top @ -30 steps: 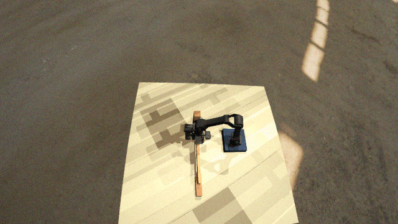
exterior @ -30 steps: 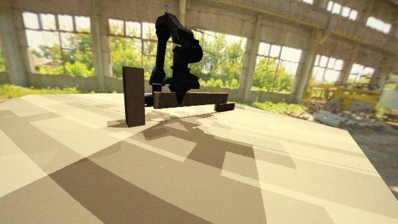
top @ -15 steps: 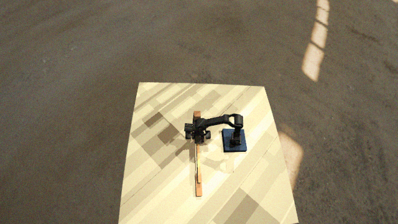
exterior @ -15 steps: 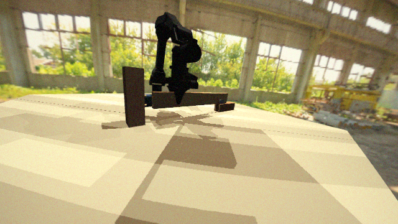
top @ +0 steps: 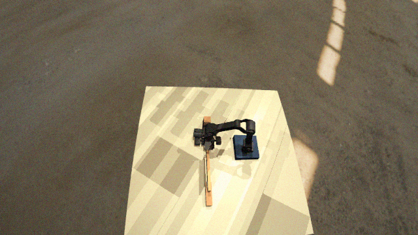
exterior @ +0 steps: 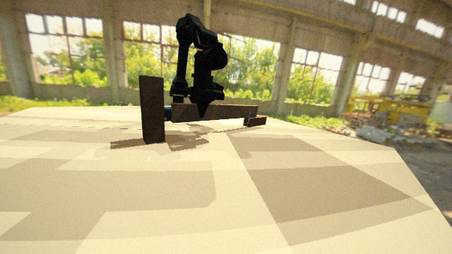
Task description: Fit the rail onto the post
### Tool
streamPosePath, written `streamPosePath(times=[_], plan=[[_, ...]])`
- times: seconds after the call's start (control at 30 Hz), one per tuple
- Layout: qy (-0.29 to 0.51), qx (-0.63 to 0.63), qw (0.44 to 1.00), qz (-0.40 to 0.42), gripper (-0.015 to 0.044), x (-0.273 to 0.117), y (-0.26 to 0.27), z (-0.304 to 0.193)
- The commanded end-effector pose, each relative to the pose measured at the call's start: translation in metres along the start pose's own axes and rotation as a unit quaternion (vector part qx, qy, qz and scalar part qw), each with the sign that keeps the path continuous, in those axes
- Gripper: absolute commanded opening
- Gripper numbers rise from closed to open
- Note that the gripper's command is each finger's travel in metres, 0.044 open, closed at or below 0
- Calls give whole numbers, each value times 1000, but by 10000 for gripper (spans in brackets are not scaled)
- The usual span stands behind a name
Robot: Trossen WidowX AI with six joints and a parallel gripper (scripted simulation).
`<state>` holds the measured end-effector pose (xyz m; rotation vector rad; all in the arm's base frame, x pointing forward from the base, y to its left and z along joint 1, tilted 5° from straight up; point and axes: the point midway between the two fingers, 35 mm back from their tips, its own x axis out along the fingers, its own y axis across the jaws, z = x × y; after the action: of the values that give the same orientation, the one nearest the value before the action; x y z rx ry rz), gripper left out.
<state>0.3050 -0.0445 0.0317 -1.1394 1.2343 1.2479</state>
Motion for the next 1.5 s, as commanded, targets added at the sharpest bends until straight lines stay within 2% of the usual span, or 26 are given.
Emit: streamPosePath(times=[0.0, 1.47], plan=[[-1, -1, 1000, -6, 0, -3, -4, -2], [0, -1, 1000, -6, 0, -2, -6, -15]])
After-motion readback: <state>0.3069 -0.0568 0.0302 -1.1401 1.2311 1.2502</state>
